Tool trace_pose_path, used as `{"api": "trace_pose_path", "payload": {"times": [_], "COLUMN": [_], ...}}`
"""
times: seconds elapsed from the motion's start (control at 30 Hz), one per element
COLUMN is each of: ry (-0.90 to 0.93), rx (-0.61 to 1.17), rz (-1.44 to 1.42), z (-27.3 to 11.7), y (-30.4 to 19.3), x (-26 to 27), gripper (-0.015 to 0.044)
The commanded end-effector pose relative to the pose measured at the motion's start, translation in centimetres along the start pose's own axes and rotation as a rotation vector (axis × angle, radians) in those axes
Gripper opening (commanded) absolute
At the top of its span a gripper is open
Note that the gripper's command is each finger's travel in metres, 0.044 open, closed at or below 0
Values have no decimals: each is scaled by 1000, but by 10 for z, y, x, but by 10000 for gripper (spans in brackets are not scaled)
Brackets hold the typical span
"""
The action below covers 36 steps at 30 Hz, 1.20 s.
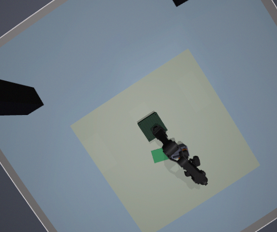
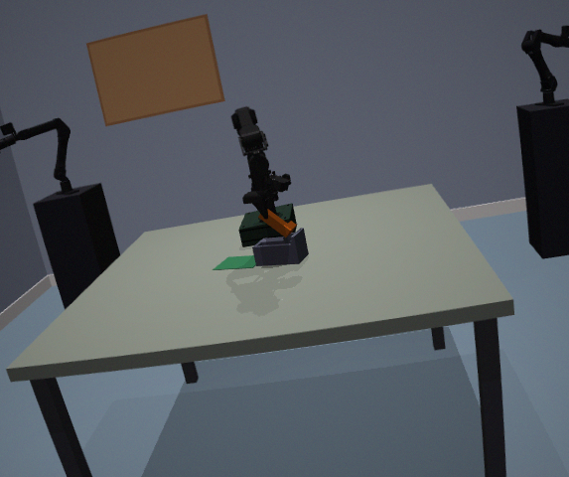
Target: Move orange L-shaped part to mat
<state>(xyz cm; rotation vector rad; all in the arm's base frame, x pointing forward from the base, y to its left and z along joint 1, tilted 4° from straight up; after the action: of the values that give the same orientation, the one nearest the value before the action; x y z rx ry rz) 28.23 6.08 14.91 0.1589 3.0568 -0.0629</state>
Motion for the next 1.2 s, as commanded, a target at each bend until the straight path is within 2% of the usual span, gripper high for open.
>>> {"api": "trace_pose_path", "payload": {"times": [0.0, 0.27, 1.17], "ry": [-7, -6, -5], "rx": [-9, -8, 2], "rz": [4, 4, 3], "z": [-3, -5, -1], "y": [1, -7, -120], "x": [0, 2, 26], "gripper": [0, 0, 0]}}
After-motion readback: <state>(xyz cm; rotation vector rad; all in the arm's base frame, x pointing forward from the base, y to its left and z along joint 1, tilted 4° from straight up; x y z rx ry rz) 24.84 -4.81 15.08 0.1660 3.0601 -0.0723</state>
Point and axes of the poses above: the point midway between the two fingers, 35 mm back from their tips, its own z axis out along the fingers, its own x axis across the jaws, y = z × x, the point moved 2 cm from there along -z, back along the fingers, and after that the axes turned 8 degrees about -z, right-handed, at the moved point
